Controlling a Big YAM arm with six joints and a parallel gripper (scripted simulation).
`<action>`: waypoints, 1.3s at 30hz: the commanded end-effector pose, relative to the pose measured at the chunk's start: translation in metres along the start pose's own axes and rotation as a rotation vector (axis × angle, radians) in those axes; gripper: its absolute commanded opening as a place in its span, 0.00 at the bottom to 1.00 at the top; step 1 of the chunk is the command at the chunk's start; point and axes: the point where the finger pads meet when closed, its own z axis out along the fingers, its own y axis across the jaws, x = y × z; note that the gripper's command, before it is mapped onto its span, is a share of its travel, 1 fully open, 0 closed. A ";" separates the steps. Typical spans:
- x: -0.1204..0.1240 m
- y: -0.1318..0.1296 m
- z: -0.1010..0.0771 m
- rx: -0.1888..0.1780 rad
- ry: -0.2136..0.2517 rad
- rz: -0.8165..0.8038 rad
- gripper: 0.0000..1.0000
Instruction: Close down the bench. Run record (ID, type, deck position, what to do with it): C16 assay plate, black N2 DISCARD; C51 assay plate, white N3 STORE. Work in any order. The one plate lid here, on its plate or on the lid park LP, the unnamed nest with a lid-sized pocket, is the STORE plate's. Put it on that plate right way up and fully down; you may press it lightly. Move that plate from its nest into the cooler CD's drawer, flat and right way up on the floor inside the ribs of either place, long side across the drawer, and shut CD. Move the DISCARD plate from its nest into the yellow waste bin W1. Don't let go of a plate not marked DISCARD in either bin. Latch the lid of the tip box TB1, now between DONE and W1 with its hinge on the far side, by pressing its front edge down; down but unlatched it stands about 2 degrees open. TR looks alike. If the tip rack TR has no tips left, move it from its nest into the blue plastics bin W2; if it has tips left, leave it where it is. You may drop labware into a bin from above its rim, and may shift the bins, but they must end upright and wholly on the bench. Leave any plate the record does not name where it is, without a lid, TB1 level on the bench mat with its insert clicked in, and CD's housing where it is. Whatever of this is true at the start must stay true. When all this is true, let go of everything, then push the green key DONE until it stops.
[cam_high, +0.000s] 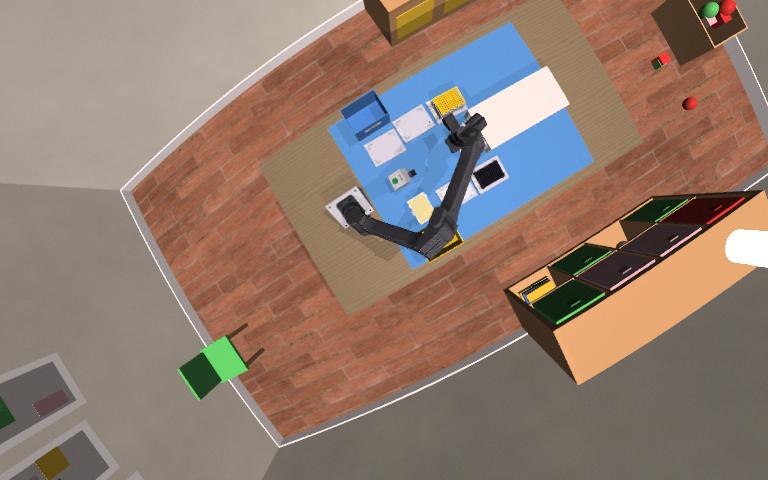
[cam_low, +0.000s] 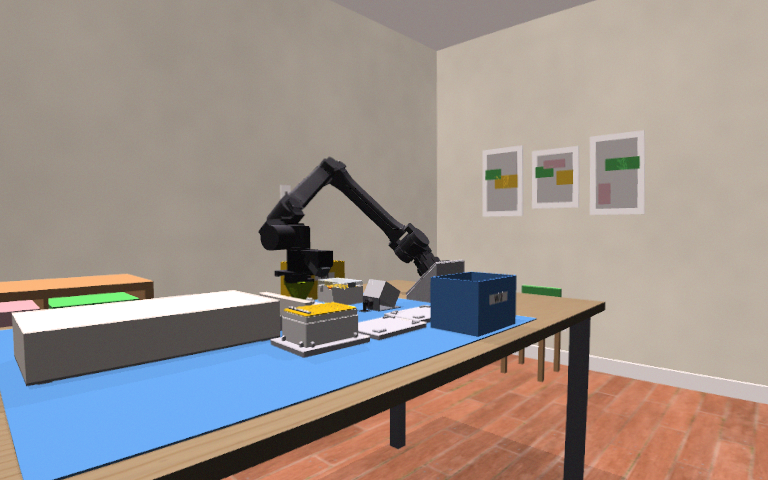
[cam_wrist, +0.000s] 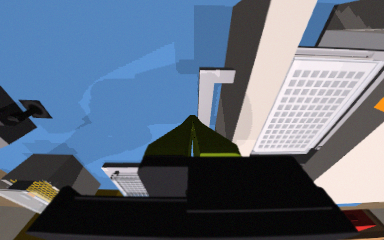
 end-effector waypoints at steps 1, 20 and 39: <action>0.008 -0.024 -0.003 0.017 -0.003 0.018 0.00; 0.006 -0.026 -0.005 0.026 -0.005 0.024 0.00; 0.006 -0.026 -0.005 0.026 -0.005 0.024 0.00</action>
